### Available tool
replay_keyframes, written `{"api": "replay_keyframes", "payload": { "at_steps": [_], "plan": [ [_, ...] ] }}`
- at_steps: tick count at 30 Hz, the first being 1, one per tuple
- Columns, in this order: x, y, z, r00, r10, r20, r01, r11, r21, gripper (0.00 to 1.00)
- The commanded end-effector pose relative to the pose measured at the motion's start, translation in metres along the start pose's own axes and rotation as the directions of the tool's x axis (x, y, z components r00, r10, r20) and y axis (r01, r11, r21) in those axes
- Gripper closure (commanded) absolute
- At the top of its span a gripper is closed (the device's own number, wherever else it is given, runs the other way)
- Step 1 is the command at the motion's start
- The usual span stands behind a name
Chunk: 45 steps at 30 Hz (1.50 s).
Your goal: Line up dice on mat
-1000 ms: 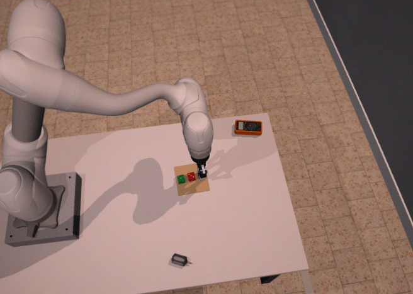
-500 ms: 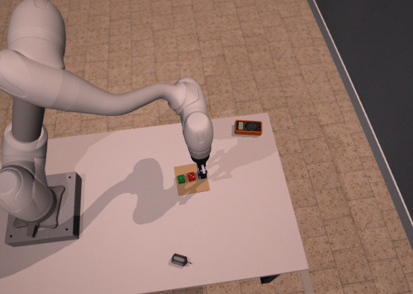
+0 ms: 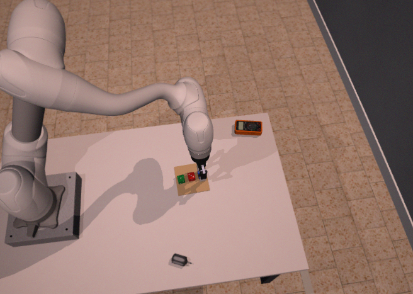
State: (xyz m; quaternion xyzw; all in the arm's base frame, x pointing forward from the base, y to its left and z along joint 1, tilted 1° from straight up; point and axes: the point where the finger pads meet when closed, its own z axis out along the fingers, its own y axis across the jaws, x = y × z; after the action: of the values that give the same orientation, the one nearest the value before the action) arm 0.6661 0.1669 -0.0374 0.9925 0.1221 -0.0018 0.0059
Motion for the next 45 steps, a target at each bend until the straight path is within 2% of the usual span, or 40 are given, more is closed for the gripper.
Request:
{"api": "replay_keyframes", "payload": {
  "at_steps": [1, 7, 16, 18, 23, 28, 29, 45],
  "plan": [
    [-0.002, 0.004, -0.001, 1.0, 0.0, 0.004, 0.0, 1.0, -0.002, 0.65],
    [0.001, 0.004, -0.024, 1.0, 0.0, -0.002, 0.0, 1.0, -0.002, 0.65],
    [0.001, 0.003, -0.071, 1.0, 0.001, -0.002, -0.001, 1.0, 0.0, 0.65],
    [0.001, 0.003, -0.071, 1.0, 0.001, -0.002, -0.001, 1.0, 0.0, 0.65],
    [0.001, 0.002, -0.088, 1.0, 0.001, -0.002, -0.001, 1.0, 0.0, 0.65],
    [0.001, 0.002, -0.092, 1.0, 0.001, -0.002, -0.001, 1.0, 0.0, 0.65],
    [0.001, 0.002, -0.092, 1.0, 0.001, -0.002, -0.001, 1.0, 0.0, 0.0],
    [0.0, 0.002, -0.091, 1.0, 0.001, 0.0, -0.001, 1.0, 0.0, 0.0]
  ]
}}
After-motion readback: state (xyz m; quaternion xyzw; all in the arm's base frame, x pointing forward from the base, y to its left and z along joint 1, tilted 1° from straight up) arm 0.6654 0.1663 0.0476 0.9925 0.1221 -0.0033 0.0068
